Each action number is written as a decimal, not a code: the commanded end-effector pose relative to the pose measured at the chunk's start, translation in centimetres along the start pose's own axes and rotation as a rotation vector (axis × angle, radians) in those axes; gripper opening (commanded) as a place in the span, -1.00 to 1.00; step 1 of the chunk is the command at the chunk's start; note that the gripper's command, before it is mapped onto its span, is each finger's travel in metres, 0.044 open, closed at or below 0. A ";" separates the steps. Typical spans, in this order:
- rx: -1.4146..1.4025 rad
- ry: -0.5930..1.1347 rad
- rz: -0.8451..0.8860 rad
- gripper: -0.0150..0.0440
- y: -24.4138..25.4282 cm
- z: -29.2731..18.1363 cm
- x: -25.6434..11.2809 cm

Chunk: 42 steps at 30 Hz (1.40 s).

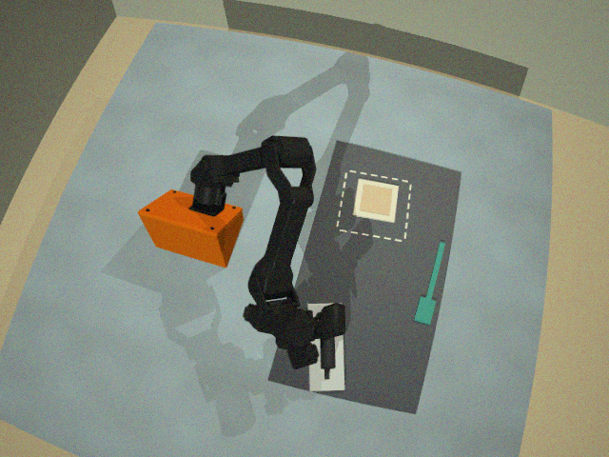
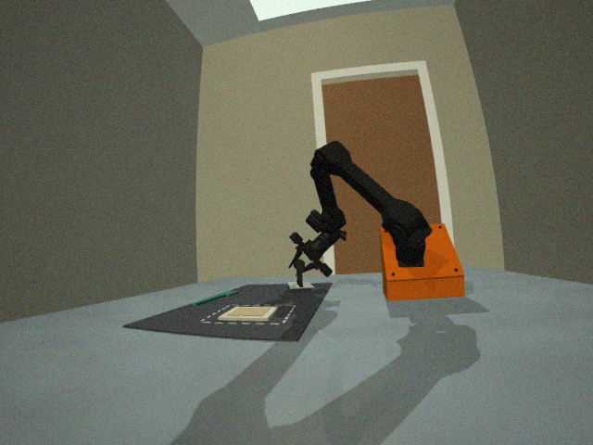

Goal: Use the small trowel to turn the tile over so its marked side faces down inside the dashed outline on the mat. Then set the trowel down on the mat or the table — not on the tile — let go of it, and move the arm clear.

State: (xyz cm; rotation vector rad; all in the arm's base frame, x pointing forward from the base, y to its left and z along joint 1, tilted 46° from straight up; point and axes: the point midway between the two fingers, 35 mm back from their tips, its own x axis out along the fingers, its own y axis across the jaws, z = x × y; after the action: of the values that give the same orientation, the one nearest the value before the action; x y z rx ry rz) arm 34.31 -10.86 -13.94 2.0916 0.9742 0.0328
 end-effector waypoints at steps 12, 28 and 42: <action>-0.003 -0.004 0.003 0.04 -0.7 0.0 0.6; -0.003 -0.005 0.002 0.53 -0.7 0.1 0.4; -0.006 -0.013 -0.008 0.53 -1.0 0.5 -3.6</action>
State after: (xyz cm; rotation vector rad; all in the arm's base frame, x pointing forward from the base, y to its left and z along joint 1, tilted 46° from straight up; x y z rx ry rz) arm 31.84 -12.70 -14.23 2.0792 0.9747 0.0101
